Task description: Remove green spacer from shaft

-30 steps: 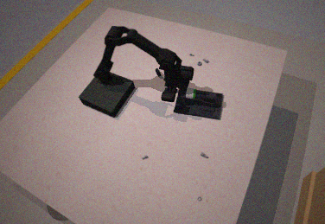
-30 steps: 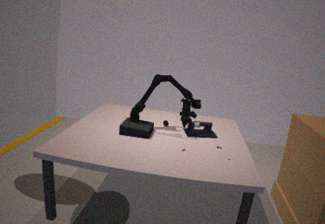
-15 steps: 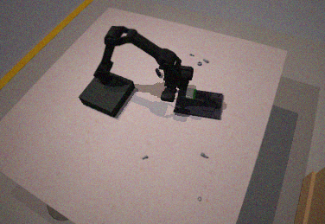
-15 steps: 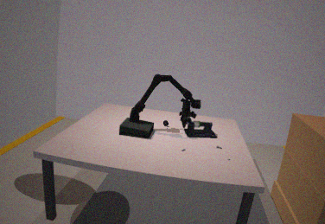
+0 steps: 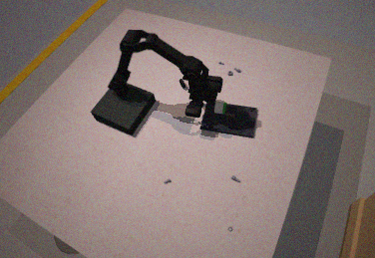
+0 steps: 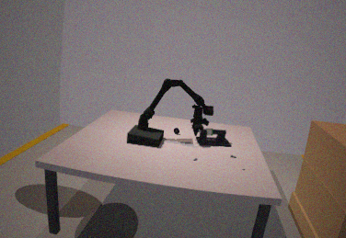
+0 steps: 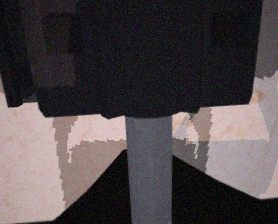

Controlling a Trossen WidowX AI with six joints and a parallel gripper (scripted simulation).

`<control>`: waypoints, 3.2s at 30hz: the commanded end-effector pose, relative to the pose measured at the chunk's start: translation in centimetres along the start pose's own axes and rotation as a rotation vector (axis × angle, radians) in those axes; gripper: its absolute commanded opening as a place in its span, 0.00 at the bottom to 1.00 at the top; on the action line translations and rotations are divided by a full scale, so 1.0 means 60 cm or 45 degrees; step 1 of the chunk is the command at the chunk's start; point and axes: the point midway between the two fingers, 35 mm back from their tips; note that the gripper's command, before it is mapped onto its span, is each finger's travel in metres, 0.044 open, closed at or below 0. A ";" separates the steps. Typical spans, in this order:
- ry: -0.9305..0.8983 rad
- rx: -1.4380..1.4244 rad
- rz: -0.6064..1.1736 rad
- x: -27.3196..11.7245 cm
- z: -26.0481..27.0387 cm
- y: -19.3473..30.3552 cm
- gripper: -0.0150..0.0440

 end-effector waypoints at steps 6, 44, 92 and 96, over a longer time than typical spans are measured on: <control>0.001 0.000 0.005 0.001 0.000 0.004 0.25; 0.001 0.000 0.005 0.001 0.001 0.012 0.25; 0.001 0.000 0.006 0.001 0.001 0.021 0.25; 0.001 0.000 0.006 0.001 0.001 0.022 0.25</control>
Point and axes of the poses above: the point midway between the two fingers, 35 mm back from their tips, its own x axis out along the fingers, its own z axis across the jaws, y = z × x, and after that the axes turned 4 degrees about -x, right-handed
